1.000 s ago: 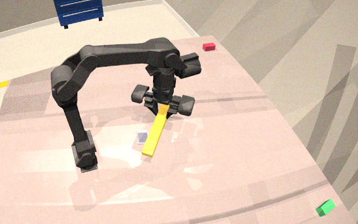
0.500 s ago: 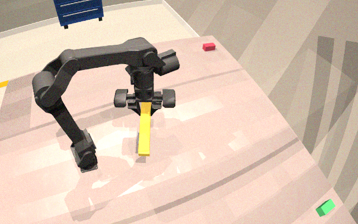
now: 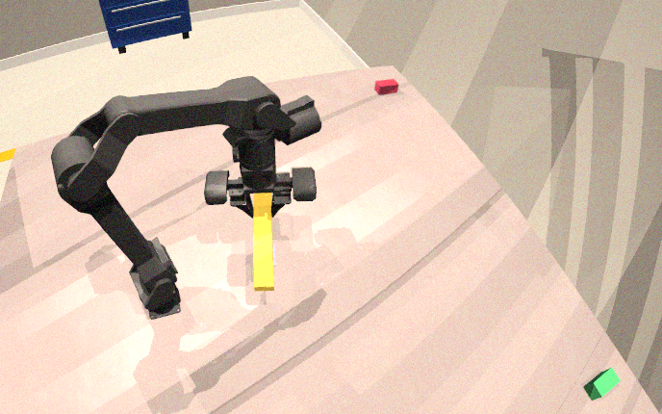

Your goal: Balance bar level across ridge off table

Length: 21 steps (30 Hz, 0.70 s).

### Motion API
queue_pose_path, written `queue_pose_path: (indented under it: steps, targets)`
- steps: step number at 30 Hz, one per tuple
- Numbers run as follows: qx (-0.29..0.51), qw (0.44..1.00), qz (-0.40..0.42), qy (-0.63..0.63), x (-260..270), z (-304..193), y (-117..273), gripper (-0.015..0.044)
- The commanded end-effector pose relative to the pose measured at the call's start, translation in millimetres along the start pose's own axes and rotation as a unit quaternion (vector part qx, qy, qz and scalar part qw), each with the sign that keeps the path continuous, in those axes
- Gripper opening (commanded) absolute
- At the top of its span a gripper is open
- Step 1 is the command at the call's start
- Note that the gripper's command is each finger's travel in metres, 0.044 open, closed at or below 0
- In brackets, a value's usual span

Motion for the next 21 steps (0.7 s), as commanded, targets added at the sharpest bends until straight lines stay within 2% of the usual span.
queue_pose_path:
  steps: [1, 21]
  targets:
    - [-0.002, 1.000, -0.002, 0.002, 1, 1, -5, 0.0000]
    - [-0.002, 1.000, -0.002, 0.002, 3, 0, -31, 0.0000]
Point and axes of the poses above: the point midway between the two fingers, 35 mm back from their tips, its own y axis back along the fingers, its own x axis across the jaws, z = x × y, the point moved 10 cm from there along y, back along the fingers, and after that the axes turned 15 degrees about y, right-handed, at the moved point
